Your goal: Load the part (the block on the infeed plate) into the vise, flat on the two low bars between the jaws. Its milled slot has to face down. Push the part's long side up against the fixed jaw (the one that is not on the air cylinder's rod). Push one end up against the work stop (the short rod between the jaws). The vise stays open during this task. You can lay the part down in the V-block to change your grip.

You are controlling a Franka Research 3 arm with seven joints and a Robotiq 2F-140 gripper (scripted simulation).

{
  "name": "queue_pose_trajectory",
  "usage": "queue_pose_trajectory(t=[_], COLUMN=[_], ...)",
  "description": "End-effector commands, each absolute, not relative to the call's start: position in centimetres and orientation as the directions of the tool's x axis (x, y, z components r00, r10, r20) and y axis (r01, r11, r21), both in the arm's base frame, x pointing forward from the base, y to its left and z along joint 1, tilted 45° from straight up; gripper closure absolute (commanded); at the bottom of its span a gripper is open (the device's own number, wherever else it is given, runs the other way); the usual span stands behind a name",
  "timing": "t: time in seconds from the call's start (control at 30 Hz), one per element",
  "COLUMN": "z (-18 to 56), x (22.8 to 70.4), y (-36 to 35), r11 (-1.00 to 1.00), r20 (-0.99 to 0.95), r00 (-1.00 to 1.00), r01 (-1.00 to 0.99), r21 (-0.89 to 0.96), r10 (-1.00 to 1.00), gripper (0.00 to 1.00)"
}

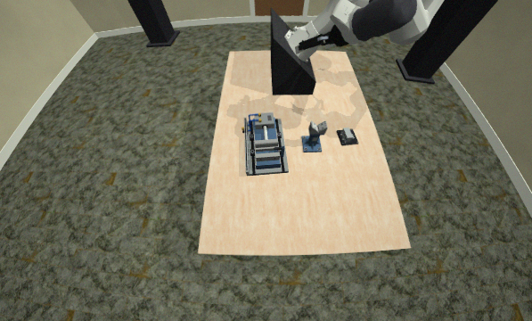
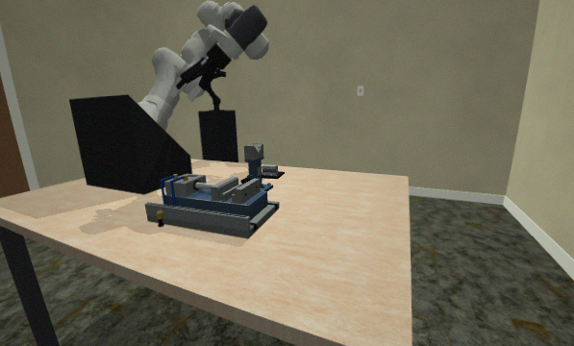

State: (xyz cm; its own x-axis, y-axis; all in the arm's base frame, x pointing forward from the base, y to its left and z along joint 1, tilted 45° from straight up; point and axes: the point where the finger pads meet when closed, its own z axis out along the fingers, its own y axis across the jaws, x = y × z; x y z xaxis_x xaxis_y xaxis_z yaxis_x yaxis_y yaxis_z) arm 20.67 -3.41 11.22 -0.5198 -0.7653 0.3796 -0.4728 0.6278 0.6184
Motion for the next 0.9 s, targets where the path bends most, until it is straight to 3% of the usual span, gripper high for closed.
queue_pose_trajectory(t=[0.0, 0.57, 0.87], z=[11.2, 11.2, 11.4], x=[20.7, 20.7, 24.3], y=[-3.4, -3.4, 1.5], r11=[0.628, 0.626, 0.426], r20=[0.380, 0.377, 0.102], r00=[-0.520, -0.520, -0.489], r01=[-0.473, -0.474, -0.616], r21=[0.618, 0.619, 0.663], r10=[-0.765, -0.766, -0.866], gripper=[0.00, 0.00, 0.00])
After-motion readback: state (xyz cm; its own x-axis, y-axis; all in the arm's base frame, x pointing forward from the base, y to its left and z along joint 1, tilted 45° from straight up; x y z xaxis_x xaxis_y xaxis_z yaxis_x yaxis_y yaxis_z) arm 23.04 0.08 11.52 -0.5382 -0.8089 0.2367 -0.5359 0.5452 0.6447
